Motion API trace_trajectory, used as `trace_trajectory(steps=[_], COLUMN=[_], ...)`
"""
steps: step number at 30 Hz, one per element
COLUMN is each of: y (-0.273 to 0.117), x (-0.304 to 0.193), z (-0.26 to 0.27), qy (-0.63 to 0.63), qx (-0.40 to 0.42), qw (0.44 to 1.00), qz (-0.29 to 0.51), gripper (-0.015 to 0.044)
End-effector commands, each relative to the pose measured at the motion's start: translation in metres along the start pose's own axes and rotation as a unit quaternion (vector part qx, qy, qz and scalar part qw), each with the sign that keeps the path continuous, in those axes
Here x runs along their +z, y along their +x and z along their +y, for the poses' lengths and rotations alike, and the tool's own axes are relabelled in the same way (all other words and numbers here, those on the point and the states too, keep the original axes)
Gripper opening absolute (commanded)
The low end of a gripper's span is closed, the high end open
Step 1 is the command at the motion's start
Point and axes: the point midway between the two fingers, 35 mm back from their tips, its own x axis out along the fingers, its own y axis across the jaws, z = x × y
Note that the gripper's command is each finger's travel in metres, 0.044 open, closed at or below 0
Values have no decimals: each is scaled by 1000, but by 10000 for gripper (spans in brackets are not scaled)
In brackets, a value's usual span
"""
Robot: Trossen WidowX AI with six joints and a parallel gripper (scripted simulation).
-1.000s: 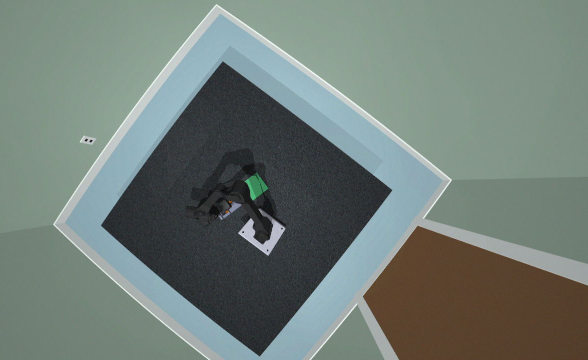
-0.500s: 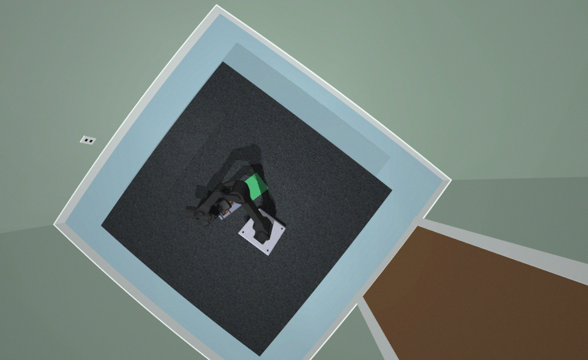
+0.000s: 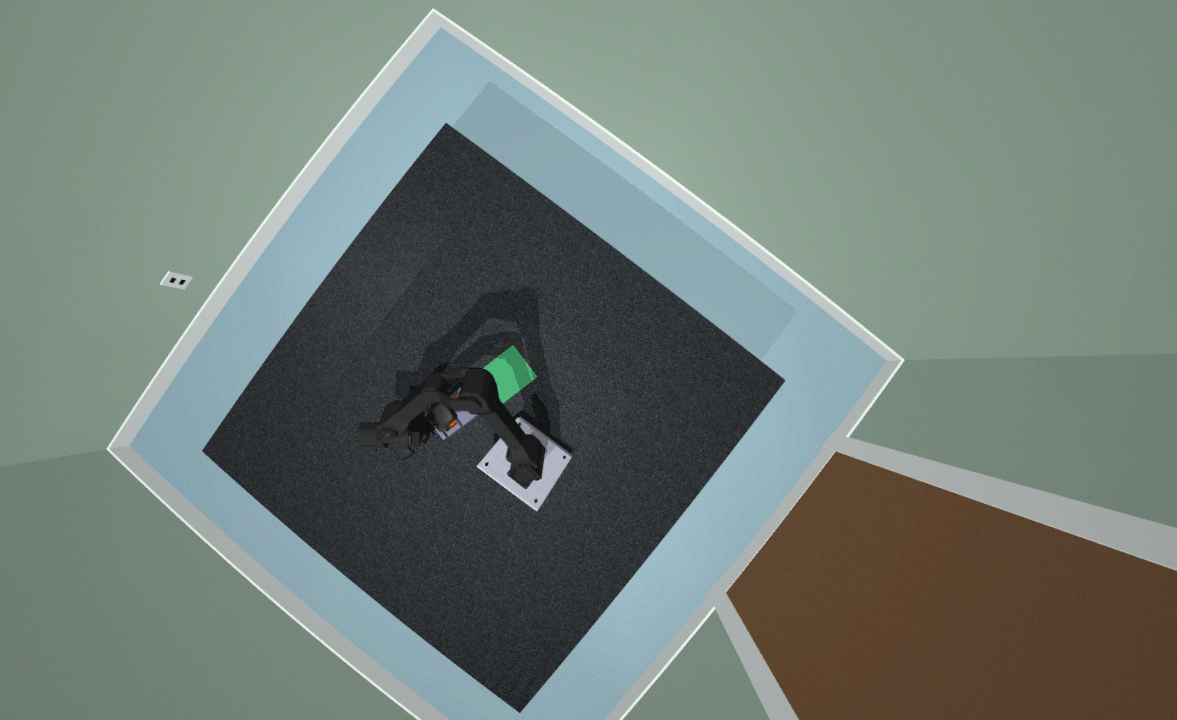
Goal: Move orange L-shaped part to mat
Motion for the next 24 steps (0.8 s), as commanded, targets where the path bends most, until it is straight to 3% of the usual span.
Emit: trace_trajectory(steps=[1,24], y=[-60,-67], x=[2,1], z=[-6,-8], qy=[7,4], qx=[10,6], qw=[1000,1000], qz=[-9,-9], gripper=[180,180])
